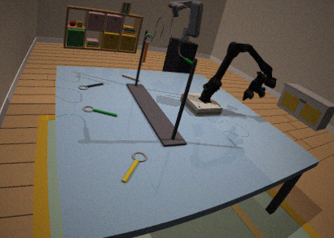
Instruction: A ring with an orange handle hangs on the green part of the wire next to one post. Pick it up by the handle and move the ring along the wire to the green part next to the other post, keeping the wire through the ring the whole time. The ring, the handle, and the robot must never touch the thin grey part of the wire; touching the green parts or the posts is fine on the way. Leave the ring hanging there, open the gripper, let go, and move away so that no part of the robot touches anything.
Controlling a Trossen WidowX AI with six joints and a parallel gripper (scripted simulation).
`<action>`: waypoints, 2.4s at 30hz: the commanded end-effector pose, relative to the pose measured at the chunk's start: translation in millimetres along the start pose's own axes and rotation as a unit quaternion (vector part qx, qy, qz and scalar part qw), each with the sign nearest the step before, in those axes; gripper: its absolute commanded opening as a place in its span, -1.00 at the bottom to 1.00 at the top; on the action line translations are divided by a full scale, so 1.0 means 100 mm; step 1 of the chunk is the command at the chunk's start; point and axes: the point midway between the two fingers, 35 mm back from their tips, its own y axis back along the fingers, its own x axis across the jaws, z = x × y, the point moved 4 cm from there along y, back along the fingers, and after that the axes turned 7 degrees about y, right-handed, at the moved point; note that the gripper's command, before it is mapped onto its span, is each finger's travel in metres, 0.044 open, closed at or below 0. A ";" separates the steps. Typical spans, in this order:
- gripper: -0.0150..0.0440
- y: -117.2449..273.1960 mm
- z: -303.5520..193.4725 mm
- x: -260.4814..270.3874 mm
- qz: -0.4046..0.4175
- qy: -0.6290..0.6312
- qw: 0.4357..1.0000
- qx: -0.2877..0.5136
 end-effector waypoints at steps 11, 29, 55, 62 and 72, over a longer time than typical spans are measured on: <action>0.05 0.10 0.33 -0.51 0.029 -0.088 0.994 -0.051; 0.05 0.41 0.82 -1.95 0.134 -0.225 0.940 -0.220; 0.05 0.70 -0.09 -4.34 0.142 -0.392 0.760 -0.499; 0.05 0.68 -0.66 -4.80 0.110 -0.426 0.701 -0.561; 0.05 0.56 -1.60 -5.23 0.042 -0.467 0.614 -0.634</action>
